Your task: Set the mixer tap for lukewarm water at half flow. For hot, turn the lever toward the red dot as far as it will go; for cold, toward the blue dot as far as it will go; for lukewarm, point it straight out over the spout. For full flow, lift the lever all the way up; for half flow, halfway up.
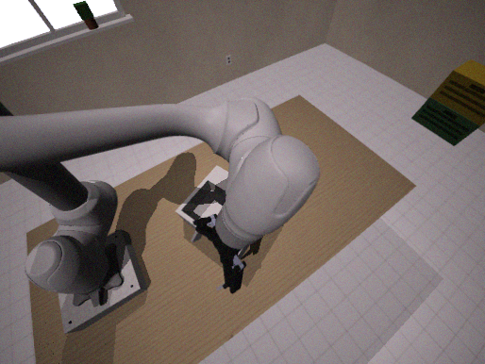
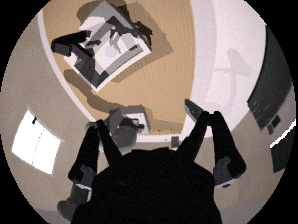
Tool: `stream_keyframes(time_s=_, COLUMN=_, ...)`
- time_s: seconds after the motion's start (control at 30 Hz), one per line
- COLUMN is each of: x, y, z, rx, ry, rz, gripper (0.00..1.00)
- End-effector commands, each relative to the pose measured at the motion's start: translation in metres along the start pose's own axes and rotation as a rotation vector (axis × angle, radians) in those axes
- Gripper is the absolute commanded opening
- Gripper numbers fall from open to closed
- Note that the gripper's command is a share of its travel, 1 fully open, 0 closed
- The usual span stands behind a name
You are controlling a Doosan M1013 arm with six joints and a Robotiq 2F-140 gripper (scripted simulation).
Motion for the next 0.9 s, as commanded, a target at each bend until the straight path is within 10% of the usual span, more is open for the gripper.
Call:
stream_keyframes(time_s=0.0, x=0.027, y=-0.037, z=0.046, rx=0.236, ry=0.121, rz=-0.067, gripper=1.00)
stream_keyframes(time_s=0.43, x=0.112, y=-0.185, z=0.132, rx=0.839, ry=0.386, rz=-0.275, gripper=1.00)
stream_keyframes(time_s=0.6, x=0.115, y=-0.190, z=0.134, rx=0.855, ry=0.393, rz=-0.281, gripper=1.00)
stream_keyframes(time_s=0.63, x=0.115, y=-0.190, z=0.134, rx=0.855, ry=0.393, rz=-0.281, gripper=0.00)
stream_keyframes(time_s=0.87, x=0.115, y=-0.190, z=0.134, rx=0.855, ry=0.393, rz=-0.281, gripper=0.00)
Point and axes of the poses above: the point where the finger pads meet when closed, its own x axis back along the fingers, its own y axis across the jaws, z = x × y, the point moved 3 cm from there along x, back along the fingers, and after that the axes turned 1 degree about -x, right-handed, at the moved point
